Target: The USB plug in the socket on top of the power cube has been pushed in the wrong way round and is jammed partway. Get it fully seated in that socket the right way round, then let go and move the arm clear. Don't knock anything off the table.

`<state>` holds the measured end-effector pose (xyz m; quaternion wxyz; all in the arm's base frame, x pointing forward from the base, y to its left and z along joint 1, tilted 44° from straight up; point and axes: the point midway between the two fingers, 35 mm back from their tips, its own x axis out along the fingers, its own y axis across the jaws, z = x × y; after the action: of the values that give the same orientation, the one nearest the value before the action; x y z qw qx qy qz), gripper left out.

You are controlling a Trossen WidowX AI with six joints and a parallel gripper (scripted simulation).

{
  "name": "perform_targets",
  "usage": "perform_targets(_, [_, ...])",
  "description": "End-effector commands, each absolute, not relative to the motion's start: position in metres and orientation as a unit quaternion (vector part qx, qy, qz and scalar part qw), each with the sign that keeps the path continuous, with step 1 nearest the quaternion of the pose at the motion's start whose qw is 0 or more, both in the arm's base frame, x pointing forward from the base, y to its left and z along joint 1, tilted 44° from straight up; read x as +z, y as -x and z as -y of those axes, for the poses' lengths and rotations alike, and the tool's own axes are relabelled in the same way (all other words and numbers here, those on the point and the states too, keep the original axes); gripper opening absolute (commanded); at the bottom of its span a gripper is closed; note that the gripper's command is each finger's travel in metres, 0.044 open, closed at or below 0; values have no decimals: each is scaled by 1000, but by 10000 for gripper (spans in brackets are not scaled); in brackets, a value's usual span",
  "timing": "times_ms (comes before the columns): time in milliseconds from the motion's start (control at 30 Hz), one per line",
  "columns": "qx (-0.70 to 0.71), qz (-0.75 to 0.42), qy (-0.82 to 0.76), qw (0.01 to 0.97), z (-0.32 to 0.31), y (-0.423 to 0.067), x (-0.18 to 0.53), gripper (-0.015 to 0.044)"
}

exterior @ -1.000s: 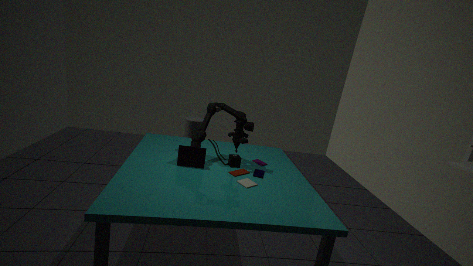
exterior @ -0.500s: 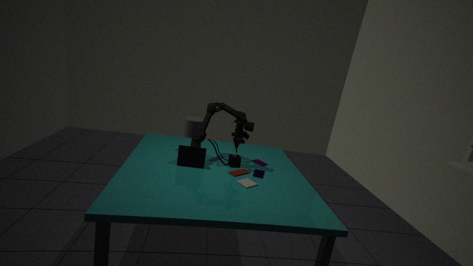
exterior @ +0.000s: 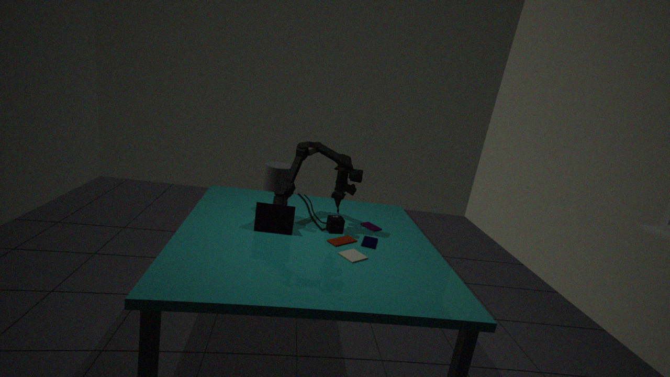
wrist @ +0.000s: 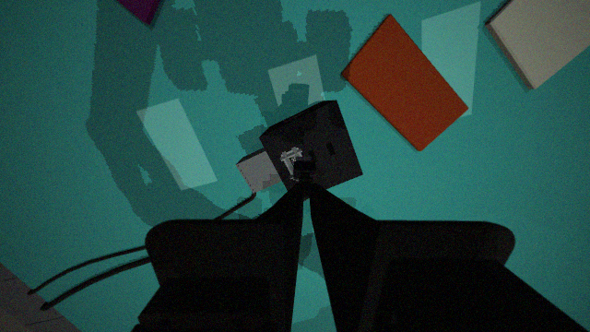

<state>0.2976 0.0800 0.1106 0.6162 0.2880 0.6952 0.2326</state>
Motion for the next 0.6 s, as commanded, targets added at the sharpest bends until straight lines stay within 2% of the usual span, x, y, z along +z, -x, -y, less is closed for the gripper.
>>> perform_targets(0, [201,-705,-315,603,-80,-298,110,0])
perform_targets(567, [40,-732,-441,519,-80,-298,110,0])
